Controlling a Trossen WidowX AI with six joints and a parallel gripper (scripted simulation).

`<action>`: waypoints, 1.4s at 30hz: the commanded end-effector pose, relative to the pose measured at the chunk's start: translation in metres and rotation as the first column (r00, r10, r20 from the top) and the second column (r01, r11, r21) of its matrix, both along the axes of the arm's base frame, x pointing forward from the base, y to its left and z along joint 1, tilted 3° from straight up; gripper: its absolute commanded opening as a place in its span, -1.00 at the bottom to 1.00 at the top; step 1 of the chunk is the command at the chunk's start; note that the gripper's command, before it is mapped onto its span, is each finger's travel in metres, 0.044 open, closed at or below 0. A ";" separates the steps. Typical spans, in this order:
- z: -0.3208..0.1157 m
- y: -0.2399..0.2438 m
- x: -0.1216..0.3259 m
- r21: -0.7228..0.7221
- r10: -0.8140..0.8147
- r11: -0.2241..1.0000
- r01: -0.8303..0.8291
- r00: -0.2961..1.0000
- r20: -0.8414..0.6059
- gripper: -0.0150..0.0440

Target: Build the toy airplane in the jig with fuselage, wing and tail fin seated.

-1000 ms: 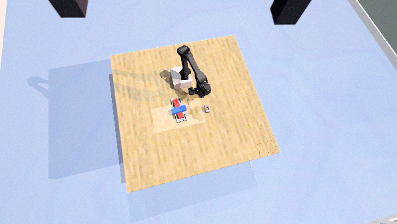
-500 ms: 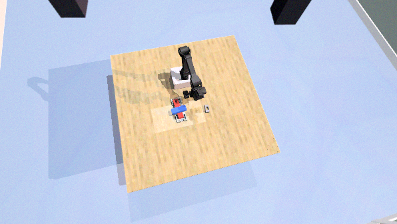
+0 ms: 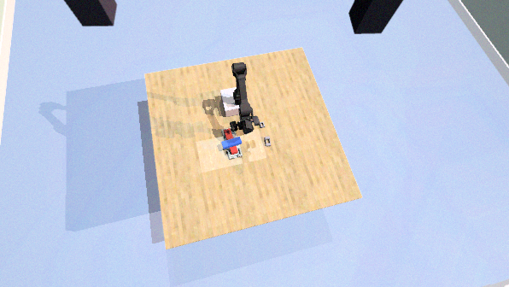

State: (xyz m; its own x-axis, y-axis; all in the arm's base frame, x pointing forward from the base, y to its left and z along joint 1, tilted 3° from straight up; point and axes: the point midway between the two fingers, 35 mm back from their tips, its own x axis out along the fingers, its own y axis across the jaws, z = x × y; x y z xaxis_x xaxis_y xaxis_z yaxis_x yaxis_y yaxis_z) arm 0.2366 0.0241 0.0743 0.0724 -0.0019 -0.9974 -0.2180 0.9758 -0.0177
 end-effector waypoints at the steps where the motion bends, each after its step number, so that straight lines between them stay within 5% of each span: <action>1: -0.005 -0.013 0.000 0.001 0.009 1.000 -0.009 1.000 -0.007 -0.49; 36: -0.022 -0.115 -0.012 -0.011 0.042 0.999 -0.042 0.999 -0.003 -0.49; 39: -0.022 -0.115 -0.012 -0.011 0.042 0.999 -0.042 0.999 -0.003 -0.26; 42: -0.022 -0.115 -0.012 -0.011 0.042 0.999 -0.042 0.999 -0.003 -0.26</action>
